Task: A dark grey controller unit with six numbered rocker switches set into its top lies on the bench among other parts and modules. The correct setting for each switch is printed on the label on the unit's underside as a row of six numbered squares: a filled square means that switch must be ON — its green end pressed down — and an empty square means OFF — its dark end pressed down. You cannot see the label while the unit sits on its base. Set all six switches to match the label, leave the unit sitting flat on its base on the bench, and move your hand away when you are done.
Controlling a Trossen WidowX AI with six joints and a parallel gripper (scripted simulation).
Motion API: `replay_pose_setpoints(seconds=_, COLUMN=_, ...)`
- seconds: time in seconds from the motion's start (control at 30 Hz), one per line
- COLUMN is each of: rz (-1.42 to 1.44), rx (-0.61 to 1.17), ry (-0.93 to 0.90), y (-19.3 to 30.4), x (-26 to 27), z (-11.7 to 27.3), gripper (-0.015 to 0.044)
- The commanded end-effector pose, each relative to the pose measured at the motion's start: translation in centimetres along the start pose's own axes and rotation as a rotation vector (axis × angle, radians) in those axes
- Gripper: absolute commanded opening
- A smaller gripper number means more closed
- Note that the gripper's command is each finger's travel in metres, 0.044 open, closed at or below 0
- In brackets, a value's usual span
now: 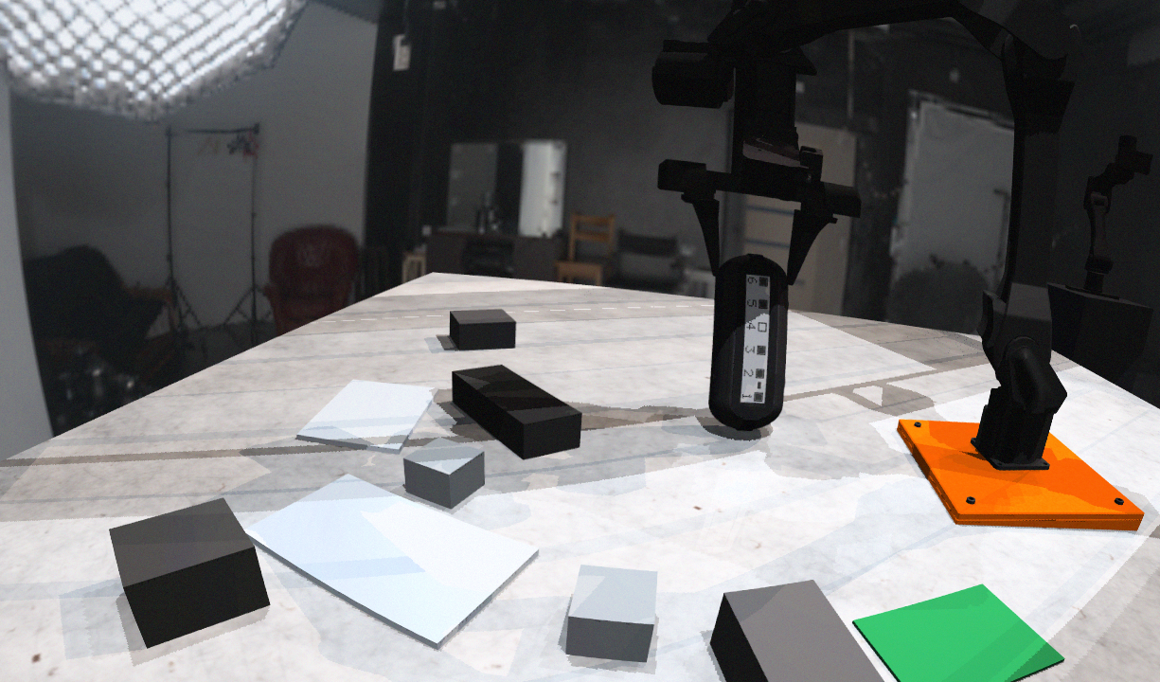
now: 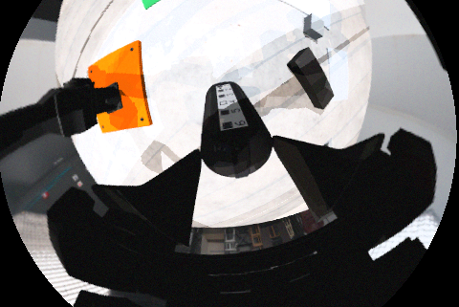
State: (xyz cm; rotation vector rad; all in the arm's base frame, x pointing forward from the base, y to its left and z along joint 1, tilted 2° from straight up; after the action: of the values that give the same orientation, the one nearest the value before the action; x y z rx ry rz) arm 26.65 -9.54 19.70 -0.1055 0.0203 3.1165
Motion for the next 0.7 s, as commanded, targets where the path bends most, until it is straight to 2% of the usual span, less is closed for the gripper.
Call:
replay_pose_setpoints(seconds=0.0, rz=-0.001, rx=-0.011, ry=-0.002, y=-0.6, x=0.0, z=-0.1, gripper=0.0336)
replay_pose_setpoints(seconds=0.67, rz=-0.001, rx=-0.014, ry=-0.002, y=-2.7, x=0.2, z=0.1, gripper=0.0338)
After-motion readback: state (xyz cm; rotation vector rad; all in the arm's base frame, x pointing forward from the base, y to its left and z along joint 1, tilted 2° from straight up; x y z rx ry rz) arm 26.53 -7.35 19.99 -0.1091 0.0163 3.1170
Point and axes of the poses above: the point midway between the two fingers, 35 mm back from their tips, its own z axis back along the fingers, its own x axis across the jaws, y = z × x, the point moved 3 cm from there along z, back along the fingers, and after that the axes turned 5 degrees about -z, right-handed, at the moved point
